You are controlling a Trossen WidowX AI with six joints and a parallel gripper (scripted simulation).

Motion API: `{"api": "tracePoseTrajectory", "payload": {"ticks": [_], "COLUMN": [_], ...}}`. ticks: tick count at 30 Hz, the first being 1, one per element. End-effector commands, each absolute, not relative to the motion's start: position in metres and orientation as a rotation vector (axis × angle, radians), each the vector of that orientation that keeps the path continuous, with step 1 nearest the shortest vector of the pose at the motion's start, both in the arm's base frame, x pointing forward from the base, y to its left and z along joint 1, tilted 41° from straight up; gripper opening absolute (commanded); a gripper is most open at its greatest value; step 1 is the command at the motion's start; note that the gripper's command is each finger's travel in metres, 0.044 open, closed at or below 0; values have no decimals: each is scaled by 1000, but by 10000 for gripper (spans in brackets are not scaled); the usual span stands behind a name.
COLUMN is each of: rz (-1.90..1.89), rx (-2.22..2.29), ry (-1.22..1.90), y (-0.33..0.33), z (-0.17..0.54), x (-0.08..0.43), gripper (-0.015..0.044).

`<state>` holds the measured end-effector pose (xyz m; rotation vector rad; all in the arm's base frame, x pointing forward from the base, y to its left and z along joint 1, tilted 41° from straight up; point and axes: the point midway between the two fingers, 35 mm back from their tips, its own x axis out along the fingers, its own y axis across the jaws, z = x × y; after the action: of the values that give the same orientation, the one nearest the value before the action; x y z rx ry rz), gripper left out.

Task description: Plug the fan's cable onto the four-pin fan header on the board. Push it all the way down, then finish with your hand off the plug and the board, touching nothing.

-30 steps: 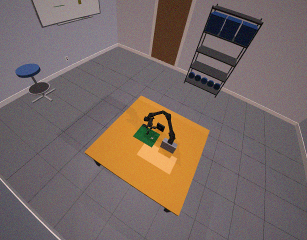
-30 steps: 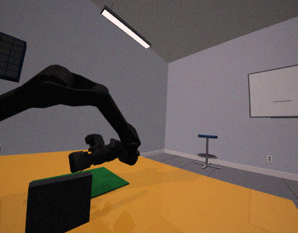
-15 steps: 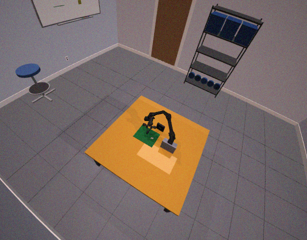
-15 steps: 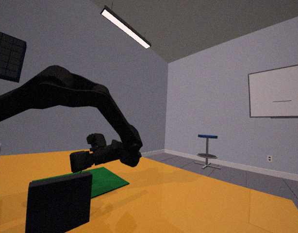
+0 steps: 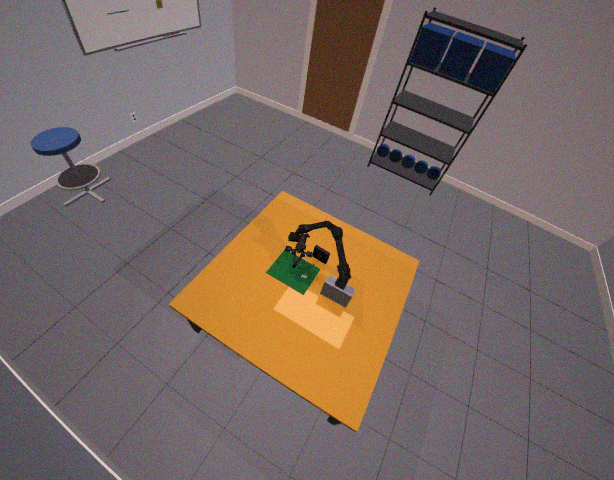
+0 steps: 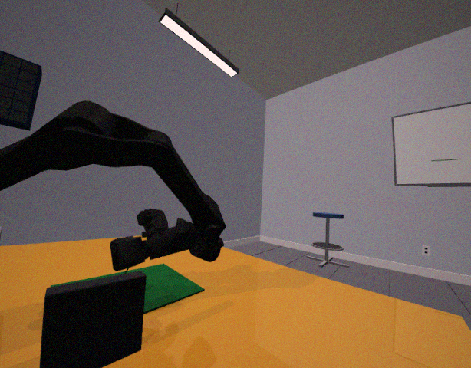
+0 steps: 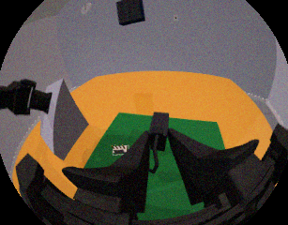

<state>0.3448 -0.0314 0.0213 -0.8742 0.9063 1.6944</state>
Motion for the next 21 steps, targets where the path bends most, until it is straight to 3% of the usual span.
{"api": "tracePoseTrajectory", "payload": {"ticks": [1, 21], "rz": [1693, 1694], "rx": [-869, -875], "ry": [907, 907], "y": [-31, -46], "z": [22, 14], "x": [345, 345], "gripper": [0, 0]}}
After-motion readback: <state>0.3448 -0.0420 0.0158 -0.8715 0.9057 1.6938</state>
